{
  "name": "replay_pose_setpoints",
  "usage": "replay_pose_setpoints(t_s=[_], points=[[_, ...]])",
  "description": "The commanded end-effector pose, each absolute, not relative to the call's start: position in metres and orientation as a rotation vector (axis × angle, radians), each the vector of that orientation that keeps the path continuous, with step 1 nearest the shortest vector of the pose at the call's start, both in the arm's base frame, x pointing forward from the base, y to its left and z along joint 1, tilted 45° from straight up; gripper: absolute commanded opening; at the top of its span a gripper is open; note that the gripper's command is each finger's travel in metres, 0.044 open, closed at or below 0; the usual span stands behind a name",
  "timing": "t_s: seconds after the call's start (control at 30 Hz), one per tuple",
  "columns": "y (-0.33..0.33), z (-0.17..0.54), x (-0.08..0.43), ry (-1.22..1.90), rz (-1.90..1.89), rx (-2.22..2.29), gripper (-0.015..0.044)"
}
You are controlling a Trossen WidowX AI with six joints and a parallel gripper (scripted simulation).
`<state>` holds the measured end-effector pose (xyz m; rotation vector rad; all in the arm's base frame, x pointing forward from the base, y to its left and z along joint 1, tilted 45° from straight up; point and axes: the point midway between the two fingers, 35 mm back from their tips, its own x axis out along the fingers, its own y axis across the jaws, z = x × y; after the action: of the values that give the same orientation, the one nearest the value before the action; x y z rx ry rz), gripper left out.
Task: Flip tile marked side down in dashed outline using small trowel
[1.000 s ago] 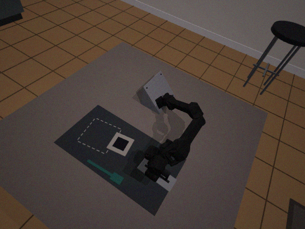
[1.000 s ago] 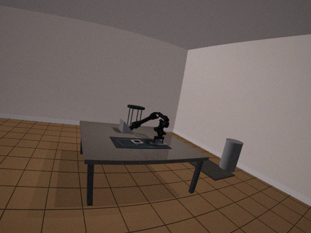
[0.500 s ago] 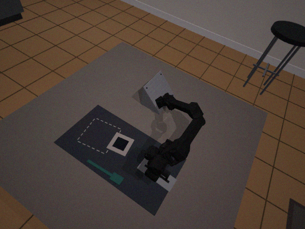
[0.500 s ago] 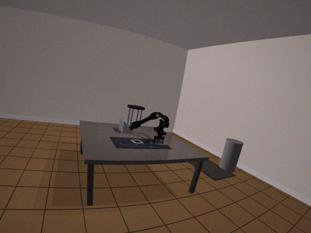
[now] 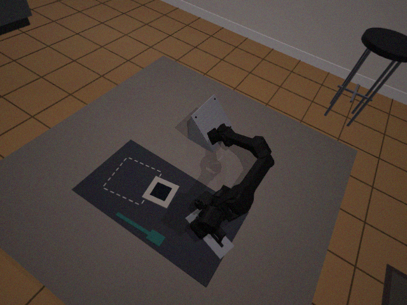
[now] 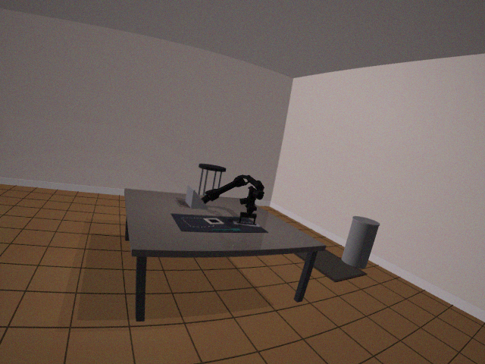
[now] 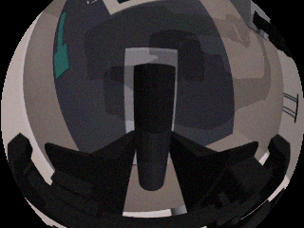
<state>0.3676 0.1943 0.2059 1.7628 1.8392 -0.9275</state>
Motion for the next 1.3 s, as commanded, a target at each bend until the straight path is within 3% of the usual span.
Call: replay_pose_setpoints(t_s=[0.0,0.17,0.37,0.97,1.27], points=[[0.194,0.206,0.367,1.821,-1.031,1.816,0.013],[0.194,0.206,0.367,1.821,-1.031,1.816,0.013],[0.194,0.206,0.367,1.821,-1.031,1.816,0.027],[0.194,0.206,0.367,1.821,-1.031,1.816,0.027],[0.164,0.234,0.369,1.786,-1.136,1.909,0.027]])
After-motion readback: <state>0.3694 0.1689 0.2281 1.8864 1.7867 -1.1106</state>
